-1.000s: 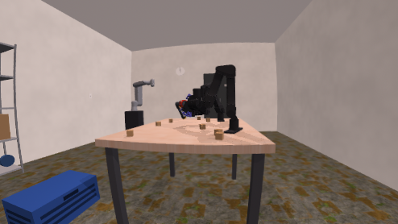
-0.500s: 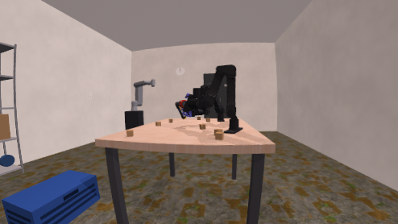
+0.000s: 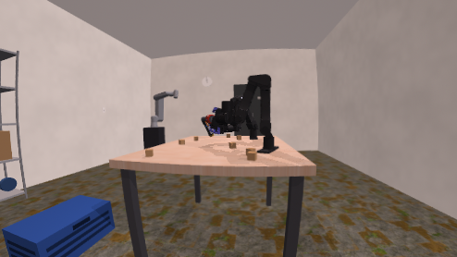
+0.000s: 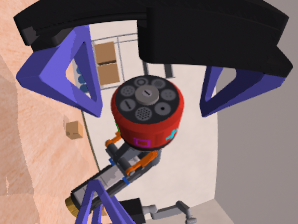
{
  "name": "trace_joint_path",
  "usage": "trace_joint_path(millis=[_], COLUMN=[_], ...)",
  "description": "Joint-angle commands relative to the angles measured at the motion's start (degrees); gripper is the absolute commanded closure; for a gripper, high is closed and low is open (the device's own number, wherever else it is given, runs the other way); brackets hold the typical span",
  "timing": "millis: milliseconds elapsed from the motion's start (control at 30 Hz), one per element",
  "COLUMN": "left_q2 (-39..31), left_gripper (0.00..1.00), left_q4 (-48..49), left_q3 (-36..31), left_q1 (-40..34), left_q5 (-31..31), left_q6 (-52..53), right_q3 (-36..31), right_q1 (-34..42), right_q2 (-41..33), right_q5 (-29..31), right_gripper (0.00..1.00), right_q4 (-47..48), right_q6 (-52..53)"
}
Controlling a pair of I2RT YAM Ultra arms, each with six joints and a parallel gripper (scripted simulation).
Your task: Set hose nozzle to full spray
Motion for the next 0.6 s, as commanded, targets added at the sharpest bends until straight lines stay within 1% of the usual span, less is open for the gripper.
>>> trace_joint_path(millis=[0,33,200,300,333,433,467,533,567], left_q2=[-0.36,2.06,3.79,1.11,1.0,1.06,1.06,1.06,2.22], left_gripper=[0.08,0.08,0.08,0.08,0.08,0.08,1.0,1.0,1.0], left_q4=[0.49,1.51,2.21,-0.08,1.97,1.62,0.93,0.93,1.19], left_q3=[0.71,2.17,3.29,3.32,3.42,3.44,3.49,3.49,3.37], left_q1=[0.1,-1.53,-2.92,-1.29,-2.11,-2.42,-2.41,-2.41,-2.14], left_q5=[0.1,-1.77,-3.35,-2.41,-2.49,-2.48,-2.48,-2.48,-2.28], left_q6=[-1.11,0.84,1.95,0.28,0.33,0.36,0.33,0.33,0.38], right_q3=[1.67,1.67,1.67,1.67,1.67,1.67,1.67,1.67,1.67], right_q1=[0.28,0.28,0.28,0.28,0.28,0.28,0.28,0.28,0.28], right_q2=[-2.31,-2.31,-2.31,-2.31,-2.31,-2.31,-2.31,-2.31,-2.31], right_q5=[0.03,0.03,0.03,0.03,0.03,0.03,0.03,0.03,0.03], right_gripper=[0.65,0.65,0.65,0.65,0.65,0.65,0.65,0.65,0.65], right_q4=[5.36,5.36,5.36,5.36,5.36,5.36,5.36,5.36,5.36], right_q6=[0.89,0.9,0.9,0.9,0.9,0.9,0.9,0.9,0.9])
